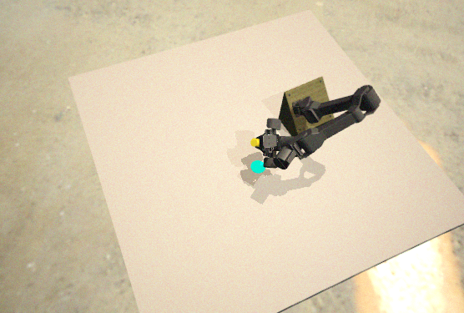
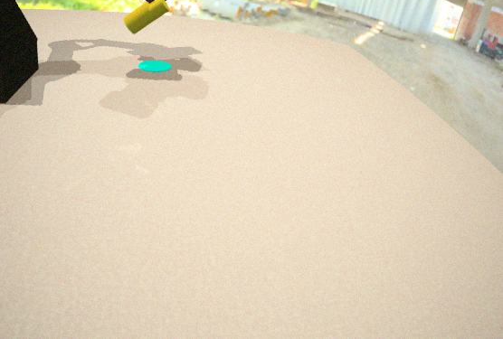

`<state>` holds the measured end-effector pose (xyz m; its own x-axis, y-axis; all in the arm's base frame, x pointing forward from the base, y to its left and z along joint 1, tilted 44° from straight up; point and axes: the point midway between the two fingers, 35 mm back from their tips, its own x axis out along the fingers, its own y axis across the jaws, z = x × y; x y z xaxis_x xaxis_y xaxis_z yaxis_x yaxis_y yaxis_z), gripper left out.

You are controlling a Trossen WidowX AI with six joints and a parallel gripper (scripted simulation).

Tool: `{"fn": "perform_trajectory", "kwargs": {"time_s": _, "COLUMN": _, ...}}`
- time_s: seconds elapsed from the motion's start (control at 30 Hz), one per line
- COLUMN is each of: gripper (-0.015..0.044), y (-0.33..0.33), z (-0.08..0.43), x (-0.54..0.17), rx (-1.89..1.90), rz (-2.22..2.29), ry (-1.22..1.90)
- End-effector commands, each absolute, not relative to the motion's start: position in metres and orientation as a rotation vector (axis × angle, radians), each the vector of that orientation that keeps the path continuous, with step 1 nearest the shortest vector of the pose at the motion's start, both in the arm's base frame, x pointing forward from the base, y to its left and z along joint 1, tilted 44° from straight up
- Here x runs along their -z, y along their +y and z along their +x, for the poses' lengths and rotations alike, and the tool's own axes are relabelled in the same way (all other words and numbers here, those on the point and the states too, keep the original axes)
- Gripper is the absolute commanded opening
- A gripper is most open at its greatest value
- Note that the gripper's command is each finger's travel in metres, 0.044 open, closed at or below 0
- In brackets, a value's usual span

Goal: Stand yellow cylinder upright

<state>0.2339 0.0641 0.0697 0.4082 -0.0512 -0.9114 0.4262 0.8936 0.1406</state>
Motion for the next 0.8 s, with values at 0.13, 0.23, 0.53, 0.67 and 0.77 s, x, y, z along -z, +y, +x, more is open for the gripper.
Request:
{"fn": "perform_trajectory", "kwargs": {"time_s": 0.13, "gripper": 0.0105, "y": 0.0639, "z": 0.2351, "x": -0.0726, "rx": 0.331, "rz": 0.390, "ry": 1.048}}
{"fn": "perform_trajectory", "kwargs": {"time_s": 0.23, "gripper": 0.0105, "y": 0.0641, "z": 0.2353, "x": -0.0734, "rx": 0.336, "rz": 0.392, "ry": 1.028}}
{"fn": "perform_trajectory", "kwargs": {"time_s": 0.53, "gripper": 0.0105, "y": 0.0647, "z": 0.2358, "x": -0.0758, "rx": 0.350, "rz": 0.403, "ry": 0.965}}
{"fn": "perform_trajectory", "kwargs": {"time_s": 0.67, "gripper": 0.0105, "y": 0.0649, "z": 0.2360, "x": -0.0771, "rx": 0.355, "rz": 0.409, "ry": 0.937}}
{"fn": "perform_trajectory", "kwargs": {"time_s": 0.77, "gripper": 0.0105, "y": 0.0652, "z": 0.2361, "x": -0.0781, "rx": 0.359, "rz": 0.414, "ry": 0.915}}
